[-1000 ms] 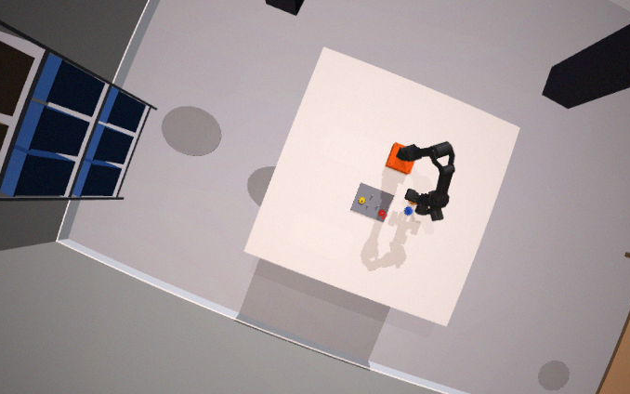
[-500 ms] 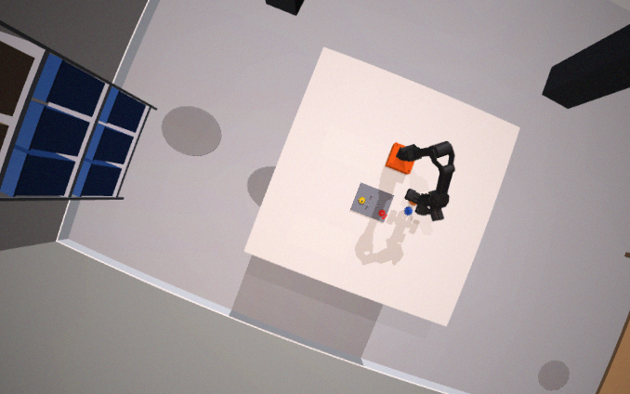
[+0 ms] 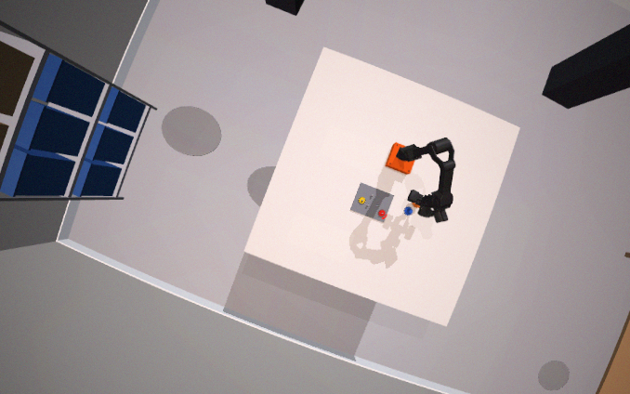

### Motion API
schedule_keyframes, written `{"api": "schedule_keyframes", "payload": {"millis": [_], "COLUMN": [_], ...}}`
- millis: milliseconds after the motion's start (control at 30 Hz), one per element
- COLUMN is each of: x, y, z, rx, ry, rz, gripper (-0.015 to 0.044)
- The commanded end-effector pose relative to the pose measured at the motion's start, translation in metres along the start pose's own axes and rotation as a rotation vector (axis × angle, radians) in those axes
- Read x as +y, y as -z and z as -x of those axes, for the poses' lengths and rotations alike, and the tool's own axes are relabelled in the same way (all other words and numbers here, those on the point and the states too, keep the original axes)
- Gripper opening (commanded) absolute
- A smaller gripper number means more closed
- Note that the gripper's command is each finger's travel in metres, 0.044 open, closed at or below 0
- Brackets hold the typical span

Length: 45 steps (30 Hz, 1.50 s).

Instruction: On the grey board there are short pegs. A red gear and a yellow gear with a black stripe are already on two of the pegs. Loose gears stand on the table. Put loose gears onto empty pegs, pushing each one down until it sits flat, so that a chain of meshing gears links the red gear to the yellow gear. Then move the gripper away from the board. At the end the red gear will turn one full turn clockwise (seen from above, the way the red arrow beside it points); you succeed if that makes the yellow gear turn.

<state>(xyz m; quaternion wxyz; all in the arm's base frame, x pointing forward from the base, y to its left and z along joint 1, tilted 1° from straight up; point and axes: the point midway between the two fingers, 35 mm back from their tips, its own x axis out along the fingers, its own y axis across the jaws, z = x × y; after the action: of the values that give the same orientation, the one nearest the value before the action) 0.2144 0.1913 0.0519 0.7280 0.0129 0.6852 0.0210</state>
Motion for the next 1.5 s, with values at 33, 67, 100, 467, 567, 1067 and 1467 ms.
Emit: {"api": "schedule_keyframes", "payload": {"millis": [33, 67, 100, 467, 567, 1067, 1467], "x": [0.001, 0.001, 0.001, 0.000, 0.000, -0.004, -0.010], "y": [-0.001, -0.001, -0.002, -0.002, -0.002, 0.001, 0.006], "z": [0.012, 0.014, 0.016, 0.042, 0.049, 0.084, 0.112], "rx": [0.003, 0.004, 0.005, 0.016, 0.019, 0.034, 0.046], "ry": [0.000, 0.001, 0.002, 0.014, 0.017, 0.032, 0.044], "rz": [-0.002, -0.001, 0.000, 0.007, 0.010, 0.020, 0.028], "gripper": [0.0000, 0.0000, 0.0000, 0.0000, 0.0000, 0.0000, 0.0000]}}
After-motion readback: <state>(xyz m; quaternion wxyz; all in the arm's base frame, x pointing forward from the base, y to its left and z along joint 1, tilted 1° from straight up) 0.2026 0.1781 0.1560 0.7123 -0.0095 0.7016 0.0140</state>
